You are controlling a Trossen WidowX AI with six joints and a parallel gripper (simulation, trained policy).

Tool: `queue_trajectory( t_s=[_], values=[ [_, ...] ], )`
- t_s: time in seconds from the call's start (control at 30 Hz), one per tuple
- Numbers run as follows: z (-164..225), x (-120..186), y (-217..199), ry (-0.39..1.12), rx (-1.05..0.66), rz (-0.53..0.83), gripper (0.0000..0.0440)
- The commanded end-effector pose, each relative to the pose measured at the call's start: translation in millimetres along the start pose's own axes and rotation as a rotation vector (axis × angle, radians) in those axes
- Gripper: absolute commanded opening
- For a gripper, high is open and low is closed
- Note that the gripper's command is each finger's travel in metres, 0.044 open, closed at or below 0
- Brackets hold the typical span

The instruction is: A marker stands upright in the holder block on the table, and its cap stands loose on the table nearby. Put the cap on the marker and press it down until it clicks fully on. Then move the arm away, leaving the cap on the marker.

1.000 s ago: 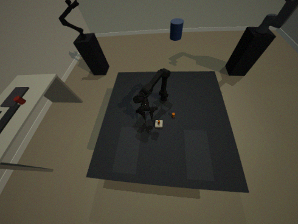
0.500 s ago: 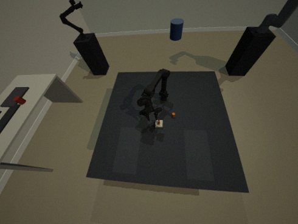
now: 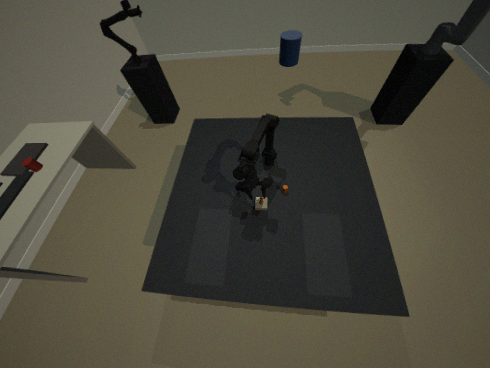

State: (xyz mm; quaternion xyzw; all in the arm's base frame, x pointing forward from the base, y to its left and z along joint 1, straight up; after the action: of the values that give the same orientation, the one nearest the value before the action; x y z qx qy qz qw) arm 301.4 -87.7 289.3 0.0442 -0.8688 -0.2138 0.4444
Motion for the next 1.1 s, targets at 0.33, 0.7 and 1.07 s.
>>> queue_trajectory(
  t_s=[0.33, 0.7, 1.07],
  values=[
    [7, -13, 24, 0.116, 0.025, 0.035, 0.0329],
    [16, -24, 41, 0.21, 0.05, 0.07, 0.0332],
    [28, -33, 54, 0.304, 0.075, 0.113, 0.0334]
  ],
)
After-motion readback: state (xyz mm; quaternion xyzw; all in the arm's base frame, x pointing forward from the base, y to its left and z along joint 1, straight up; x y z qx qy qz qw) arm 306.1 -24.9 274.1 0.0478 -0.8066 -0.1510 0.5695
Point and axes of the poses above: the point midway between the two fingers, 35 mm back from their tips, its own x axis back along the fingers, its own y axis across the jaws, z = x × y, the point moved 9 cm from there along x, back along the fingers, and after that the axes turned 6 degrees about -x, right-handed, at the moved point
